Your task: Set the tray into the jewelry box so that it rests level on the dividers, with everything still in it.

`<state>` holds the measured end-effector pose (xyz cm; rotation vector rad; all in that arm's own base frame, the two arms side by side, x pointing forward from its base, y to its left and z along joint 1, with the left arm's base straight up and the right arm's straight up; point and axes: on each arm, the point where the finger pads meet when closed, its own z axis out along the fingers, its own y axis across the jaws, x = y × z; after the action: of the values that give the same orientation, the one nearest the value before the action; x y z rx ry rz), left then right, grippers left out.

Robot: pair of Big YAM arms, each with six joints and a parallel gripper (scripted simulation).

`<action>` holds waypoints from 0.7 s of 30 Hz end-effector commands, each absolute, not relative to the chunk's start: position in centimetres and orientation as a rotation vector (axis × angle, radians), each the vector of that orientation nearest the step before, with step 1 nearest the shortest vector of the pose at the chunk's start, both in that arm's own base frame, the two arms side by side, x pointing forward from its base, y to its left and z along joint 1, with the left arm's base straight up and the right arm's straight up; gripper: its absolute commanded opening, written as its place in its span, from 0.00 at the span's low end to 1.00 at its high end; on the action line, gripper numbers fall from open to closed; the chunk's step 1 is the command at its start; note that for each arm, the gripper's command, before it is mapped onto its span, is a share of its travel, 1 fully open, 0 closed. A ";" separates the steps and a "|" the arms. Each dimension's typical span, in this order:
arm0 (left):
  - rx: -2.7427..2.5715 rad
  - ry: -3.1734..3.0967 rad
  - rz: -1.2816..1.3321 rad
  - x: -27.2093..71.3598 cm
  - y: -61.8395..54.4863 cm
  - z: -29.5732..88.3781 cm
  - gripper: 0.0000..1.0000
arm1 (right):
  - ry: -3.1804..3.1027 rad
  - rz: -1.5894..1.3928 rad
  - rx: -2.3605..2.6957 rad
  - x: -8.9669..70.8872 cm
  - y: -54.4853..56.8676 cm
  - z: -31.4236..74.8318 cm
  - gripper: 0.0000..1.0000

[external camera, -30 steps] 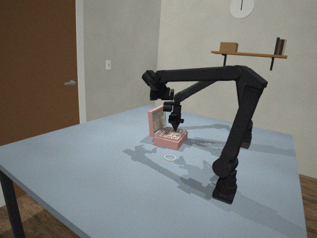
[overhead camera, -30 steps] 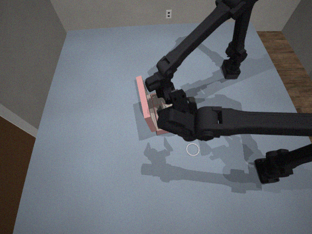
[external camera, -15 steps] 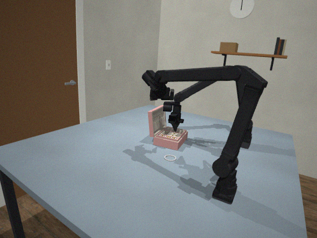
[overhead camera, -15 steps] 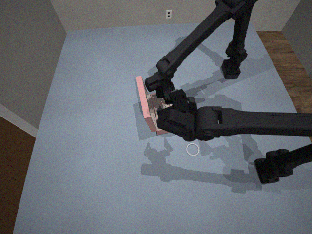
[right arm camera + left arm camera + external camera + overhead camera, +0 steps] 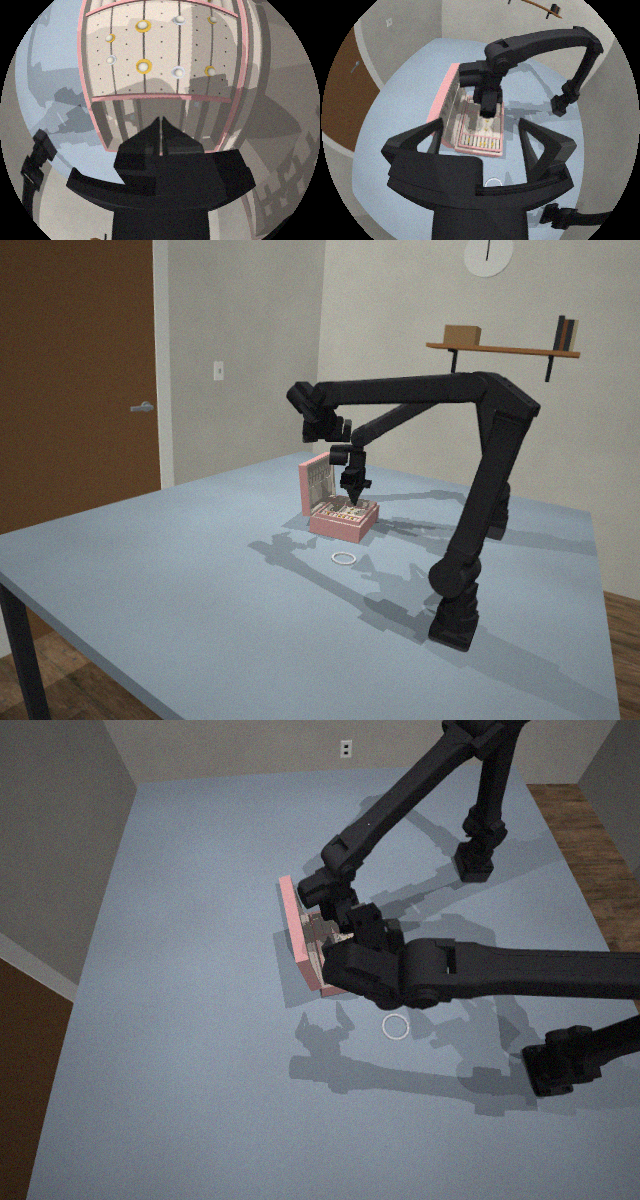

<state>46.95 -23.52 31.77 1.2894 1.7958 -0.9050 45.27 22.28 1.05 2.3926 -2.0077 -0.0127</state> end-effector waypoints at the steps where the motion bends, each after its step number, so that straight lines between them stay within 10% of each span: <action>1: 1.295 1.754 -0.881 47.4 -23.6 33.7 1.00 | -2.056 0.012 2.426 46.8 22.8 4.0 0.00; 21: 1.295 1.754 -0.881 47.4 -23.6 33.7 1.00 | -2.085 0.045 2.464 48.0 23.4 8.2 0.00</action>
<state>46.95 -23.52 31.77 1.2894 1.7958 -0.9050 45.27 22.22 1.62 2.3960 -2.0104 -0.0095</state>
